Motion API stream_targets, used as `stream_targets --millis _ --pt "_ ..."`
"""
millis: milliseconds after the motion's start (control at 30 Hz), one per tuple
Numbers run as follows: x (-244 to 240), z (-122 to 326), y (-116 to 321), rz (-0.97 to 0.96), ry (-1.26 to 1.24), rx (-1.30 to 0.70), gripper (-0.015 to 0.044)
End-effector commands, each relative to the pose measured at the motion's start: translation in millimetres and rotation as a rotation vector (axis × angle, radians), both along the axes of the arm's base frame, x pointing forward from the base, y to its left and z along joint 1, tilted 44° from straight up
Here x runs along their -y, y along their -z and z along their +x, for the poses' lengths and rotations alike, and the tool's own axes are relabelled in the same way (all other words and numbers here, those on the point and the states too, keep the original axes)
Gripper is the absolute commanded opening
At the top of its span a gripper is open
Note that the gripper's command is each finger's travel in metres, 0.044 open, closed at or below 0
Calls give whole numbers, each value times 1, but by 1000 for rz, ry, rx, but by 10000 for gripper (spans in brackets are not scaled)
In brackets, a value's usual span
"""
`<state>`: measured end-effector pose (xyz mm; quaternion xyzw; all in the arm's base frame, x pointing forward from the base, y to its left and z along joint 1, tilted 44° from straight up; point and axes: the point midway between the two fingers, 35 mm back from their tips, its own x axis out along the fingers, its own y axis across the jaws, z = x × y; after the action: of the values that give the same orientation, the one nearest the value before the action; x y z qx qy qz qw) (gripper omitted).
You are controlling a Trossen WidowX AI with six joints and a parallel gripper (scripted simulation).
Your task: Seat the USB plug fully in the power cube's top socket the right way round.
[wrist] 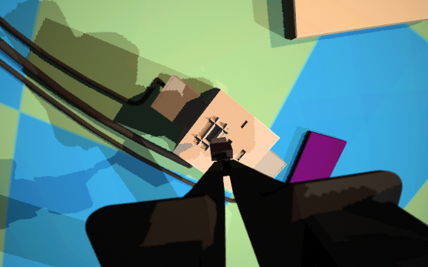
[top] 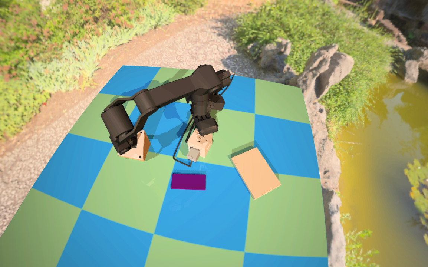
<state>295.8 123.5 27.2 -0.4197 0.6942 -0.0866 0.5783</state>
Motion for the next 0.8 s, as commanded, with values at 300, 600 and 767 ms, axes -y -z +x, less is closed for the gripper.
stream_targets --millis 300,600,767 --pt "0 -1 0 6 242 224 0" --pt "0 -1 0 10 414 385 0" --pt "0 -1 0 13 510 475 0"
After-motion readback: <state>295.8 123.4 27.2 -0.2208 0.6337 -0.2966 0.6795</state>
